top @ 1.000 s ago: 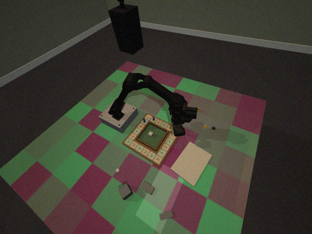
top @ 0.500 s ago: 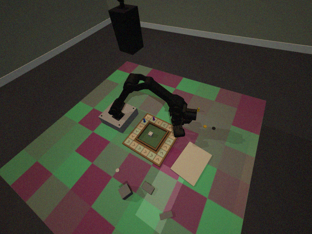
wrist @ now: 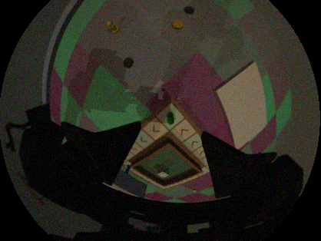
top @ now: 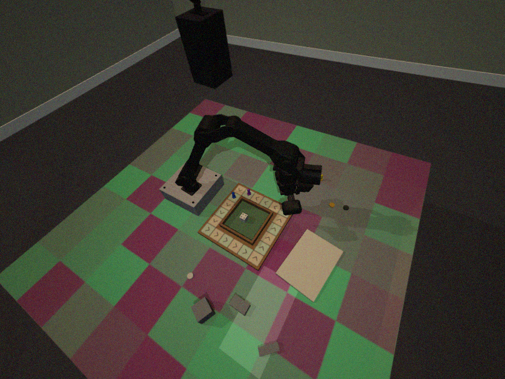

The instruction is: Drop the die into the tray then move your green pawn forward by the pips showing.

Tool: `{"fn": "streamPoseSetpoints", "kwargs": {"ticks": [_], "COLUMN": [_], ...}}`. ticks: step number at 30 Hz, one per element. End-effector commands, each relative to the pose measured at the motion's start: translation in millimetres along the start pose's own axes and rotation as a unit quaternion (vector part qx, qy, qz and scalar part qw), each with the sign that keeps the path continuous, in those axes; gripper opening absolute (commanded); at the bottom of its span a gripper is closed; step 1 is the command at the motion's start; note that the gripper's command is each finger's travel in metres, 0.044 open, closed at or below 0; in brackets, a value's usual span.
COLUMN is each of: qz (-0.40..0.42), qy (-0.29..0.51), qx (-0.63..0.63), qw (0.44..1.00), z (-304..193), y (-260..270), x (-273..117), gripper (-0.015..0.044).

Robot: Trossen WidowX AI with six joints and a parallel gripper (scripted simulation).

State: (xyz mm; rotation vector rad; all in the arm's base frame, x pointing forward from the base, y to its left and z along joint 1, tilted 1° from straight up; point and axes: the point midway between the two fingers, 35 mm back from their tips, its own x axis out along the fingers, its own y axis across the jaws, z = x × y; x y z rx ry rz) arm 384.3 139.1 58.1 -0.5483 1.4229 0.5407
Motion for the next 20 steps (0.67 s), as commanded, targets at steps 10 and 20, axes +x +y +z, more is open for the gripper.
{"fn": "streamPoseSetpoints", "kwargs": {"ticks": [10, 20], "qz": [-0.002, -0.003], "qy": [0.014, 0.006], "qx": [0.166, 0.154], "qw": [0.986, 0.988], "z": [-129, -118], "y": [8, 6], "x": [-74, -75], "gripper": [0.0440, 0.0440]}}
